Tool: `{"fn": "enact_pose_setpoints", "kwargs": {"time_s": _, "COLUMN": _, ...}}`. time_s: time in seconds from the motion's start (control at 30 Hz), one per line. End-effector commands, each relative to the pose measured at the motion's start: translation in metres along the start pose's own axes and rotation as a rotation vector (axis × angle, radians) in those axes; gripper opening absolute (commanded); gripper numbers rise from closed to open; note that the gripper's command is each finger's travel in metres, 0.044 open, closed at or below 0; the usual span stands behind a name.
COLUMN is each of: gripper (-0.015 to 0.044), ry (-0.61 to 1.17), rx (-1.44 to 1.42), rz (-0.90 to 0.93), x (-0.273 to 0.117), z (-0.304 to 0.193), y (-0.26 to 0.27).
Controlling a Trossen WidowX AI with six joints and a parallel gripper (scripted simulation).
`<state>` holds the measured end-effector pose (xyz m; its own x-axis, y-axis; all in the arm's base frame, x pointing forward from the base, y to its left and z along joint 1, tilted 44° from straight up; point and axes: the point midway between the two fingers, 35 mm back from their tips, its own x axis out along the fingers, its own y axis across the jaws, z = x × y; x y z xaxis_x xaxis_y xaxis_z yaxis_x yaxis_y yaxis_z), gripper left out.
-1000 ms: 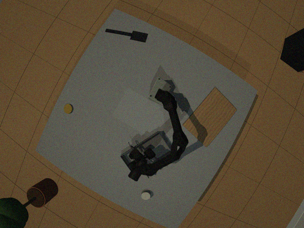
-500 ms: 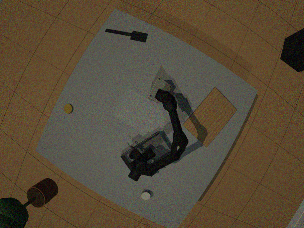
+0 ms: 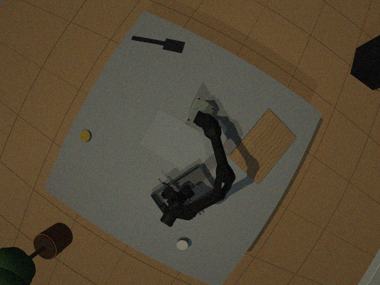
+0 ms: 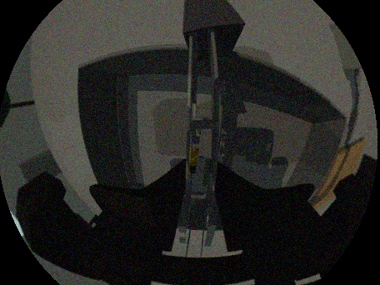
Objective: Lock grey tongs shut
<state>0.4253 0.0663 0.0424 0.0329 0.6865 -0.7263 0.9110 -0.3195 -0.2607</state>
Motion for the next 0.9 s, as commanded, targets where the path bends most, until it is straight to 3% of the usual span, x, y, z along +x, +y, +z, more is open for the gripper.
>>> {"fn": "enact_pose_setpoints", "kwargs": {"time_s": 0.0, "gripper": 0.0088, "ry": 0.0, "rx": -0.001, "rz": -0.001, "x": 0.0, "z": 0.0, "y": 0.0}}
{"fn": "enact_pose_setpoints", "kwargs": {"time_s": 0.3, "gripper": 0.0028, "ry": 0.0, "rx": -0.001, "rz": -0.001, "x": 0.0, "z": 0.0, "y": 0.0}}
{"fn": "enact_pose_setpoints", "kwargs": {"time_s": 0.53, "gripper": -0.015, "ry": 0.0, "rx": 0.005, "rz": 0.001, "x": -0.007, "z": 0.0, "y": 0.001}}
{"fn": "enact_pose_setpoints", "kwargs": {"time_s": 0.87, "gripper": -0.015, "ry": 0.016, "rx": 0.108, "rz": 0.015, "x": -0.127, "z": 0.002, "y": 0.001}}
